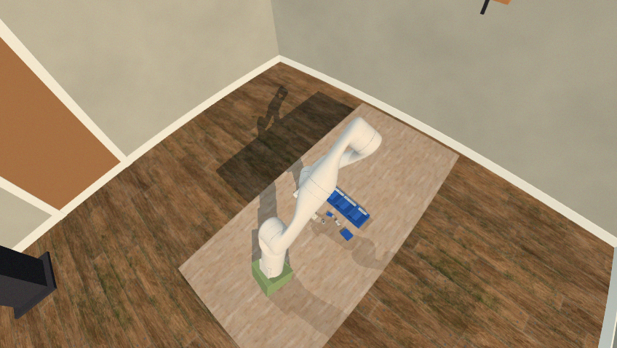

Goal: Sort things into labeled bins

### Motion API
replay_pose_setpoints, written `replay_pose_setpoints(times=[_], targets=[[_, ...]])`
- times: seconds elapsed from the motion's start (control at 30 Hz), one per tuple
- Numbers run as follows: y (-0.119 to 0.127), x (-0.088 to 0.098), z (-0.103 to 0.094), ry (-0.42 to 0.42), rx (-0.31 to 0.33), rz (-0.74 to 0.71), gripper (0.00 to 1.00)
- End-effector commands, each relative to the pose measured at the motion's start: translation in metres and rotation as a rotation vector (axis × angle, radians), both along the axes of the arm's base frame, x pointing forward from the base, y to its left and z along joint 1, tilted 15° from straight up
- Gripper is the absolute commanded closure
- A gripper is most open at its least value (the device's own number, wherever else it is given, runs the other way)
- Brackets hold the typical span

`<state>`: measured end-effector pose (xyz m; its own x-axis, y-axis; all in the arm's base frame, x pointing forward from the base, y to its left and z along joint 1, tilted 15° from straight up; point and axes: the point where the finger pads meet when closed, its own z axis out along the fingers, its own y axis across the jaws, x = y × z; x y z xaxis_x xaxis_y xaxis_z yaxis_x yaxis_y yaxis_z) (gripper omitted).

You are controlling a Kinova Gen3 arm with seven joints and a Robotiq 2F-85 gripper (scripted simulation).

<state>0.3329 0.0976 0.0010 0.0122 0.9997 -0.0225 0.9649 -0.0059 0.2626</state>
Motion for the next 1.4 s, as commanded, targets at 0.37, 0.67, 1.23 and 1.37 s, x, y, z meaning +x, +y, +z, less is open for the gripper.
replay_pose_setpoints(times=[0.37, 0.67, 1.23, 1.37], targets=[[-0.0025, 0.0058, -0.0111, -0.006, -0.002, -0.008, 0.59], [-0.0014, 0.0045, -0.0106, -0.002, 0.001, -0.002, 0.59], [-0.0015, 0.0046, -0.0105, -0.002, 0.001, -0.002, 0.79], [-0.0015, 0.0046, -0.0105, -0.002, 0.001, -0.002, 0.79]])
